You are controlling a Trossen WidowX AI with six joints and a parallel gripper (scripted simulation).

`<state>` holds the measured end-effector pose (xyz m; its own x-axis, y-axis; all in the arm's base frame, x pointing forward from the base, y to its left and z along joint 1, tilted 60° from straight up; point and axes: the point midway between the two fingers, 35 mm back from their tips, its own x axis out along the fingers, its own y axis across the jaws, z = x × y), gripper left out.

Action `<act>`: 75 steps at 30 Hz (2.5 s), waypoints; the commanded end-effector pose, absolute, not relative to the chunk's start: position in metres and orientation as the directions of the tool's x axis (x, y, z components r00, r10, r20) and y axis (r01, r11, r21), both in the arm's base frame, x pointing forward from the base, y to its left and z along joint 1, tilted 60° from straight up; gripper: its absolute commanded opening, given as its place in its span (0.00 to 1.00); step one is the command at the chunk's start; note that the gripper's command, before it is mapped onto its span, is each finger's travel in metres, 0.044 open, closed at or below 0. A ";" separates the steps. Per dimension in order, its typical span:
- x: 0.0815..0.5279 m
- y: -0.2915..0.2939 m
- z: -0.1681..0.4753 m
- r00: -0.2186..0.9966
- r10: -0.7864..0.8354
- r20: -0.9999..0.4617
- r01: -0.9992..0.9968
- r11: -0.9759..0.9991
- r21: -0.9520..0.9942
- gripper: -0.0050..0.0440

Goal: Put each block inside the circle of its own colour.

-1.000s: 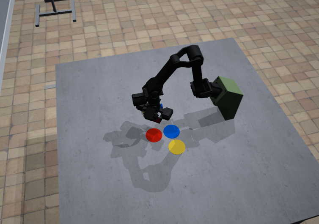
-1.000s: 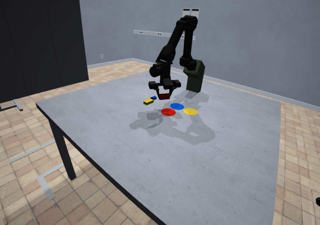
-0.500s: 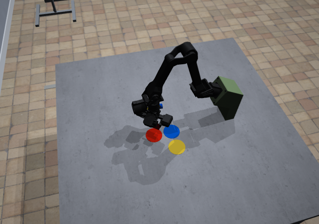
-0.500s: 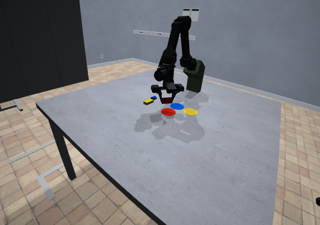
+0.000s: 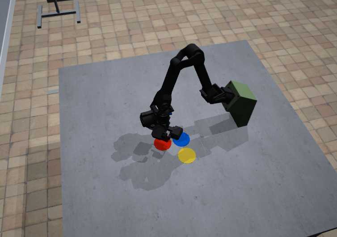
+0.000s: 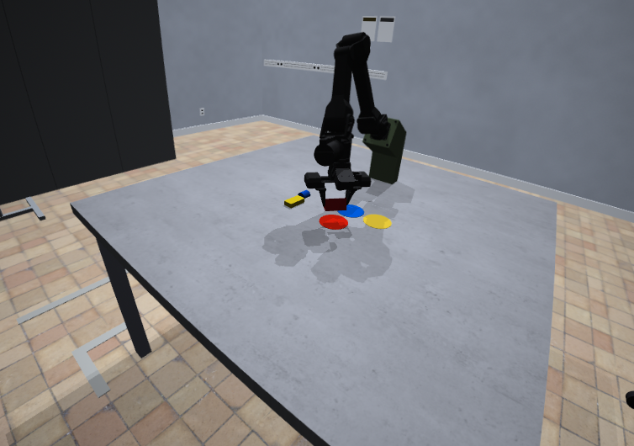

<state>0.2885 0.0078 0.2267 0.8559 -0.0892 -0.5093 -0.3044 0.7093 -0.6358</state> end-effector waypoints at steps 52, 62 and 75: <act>0.323 0.006 0.216 0.870 -0.088 -0.485 -0.287 0.711 -0.642 0.65; 0.323 0.006 0.216 0.870 -0.088 -0.485 -0.287 0.711 -0.642 0.75; 0.323 0.006 0.216 0.870 -0.088 -0.485 -0.287 0.711 -0.642 0.84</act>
